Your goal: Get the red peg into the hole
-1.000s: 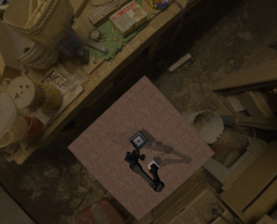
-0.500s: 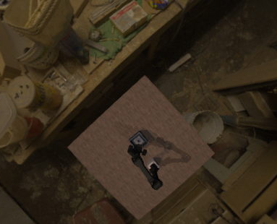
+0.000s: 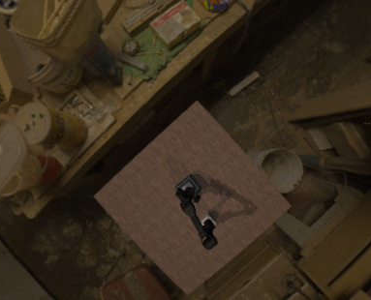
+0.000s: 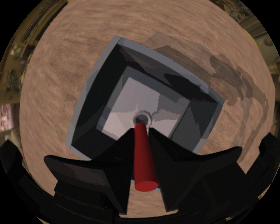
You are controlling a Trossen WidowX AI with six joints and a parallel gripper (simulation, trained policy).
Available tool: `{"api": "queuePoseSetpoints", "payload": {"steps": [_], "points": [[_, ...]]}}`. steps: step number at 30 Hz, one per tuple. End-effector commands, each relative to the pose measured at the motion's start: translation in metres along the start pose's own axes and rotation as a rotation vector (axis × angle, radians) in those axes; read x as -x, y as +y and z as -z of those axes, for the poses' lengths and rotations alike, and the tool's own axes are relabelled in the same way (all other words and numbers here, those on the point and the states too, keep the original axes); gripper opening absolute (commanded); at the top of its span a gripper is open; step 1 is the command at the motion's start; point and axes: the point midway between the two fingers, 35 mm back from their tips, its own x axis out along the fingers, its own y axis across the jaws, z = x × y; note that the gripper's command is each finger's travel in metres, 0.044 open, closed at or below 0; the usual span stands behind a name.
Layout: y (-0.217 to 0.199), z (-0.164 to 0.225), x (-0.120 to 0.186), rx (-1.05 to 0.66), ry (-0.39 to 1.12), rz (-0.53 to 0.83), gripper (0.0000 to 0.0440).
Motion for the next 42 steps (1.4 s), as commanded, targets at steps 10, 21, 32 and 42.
{"api": "queuePoseSetpoints", "payload": {"steps": [10,21,32,42], "points": [[-0.002,-0.004,-0.034,0.05,0.048,0.054,0.0155],[0.016,-0.035,-0.038,0.082,0.016,0.04,0.037],[0.029,-0.076,-0.032,0.061,-0.076,-0.007,0.044],[0.033,-0.096,-0.029,0.044,-0.125,-0.028,0.044]]}}
